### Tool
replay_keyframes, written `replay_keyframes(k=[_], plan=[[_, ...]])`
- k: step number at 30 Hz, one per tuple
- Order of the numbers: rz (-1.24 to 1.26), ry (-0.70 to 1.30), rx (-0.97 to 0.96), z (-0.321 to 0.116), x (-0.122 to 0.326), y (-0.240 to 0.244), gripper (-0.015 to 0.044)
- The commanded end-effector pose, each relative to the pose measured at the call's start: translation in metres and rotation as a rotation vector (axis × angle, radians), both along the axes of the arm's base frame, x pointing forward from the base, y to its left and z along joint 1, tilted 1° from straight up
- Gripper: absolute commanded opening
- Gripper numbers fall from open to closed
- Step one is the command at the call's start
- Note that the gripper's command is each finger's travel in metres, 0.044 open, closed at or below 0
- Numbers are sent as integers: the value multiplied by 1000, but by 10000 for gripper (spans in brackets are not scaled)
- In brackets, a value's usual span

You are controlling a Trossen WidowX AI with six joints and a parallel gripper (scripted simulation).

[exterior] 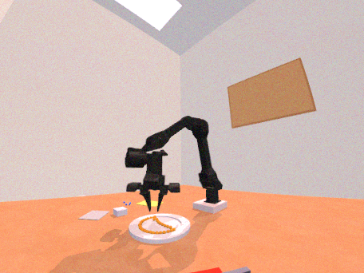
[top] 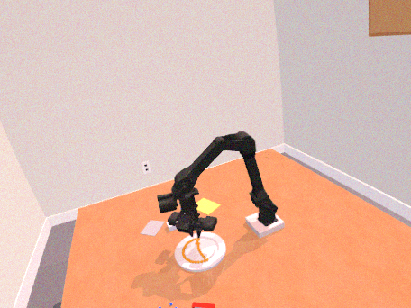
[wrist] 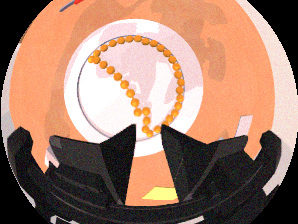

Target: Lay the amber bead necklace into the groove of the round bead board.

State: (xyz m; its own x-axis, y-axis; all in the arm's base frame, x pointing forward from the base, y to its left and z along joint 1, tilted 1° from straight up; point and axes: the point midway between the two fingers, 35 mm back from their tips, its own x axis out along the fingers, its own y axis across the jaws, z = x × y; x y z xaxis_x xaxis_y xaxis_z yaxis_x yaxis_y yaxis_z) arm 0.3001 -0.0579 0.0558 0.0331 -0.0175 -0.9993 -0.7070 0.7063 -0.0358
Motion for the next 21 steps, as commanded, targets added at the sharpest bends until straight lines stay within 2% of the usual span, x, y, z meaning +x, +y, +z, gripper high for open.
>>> replay_keyframes(k=[1, 16, 21], plan=[[1, 1, 0, -7, 0, 0, 120], [1, 4, 1, -28, -1, -2, 120], [-5, 7, 1, -25, -1, -1, 0]])
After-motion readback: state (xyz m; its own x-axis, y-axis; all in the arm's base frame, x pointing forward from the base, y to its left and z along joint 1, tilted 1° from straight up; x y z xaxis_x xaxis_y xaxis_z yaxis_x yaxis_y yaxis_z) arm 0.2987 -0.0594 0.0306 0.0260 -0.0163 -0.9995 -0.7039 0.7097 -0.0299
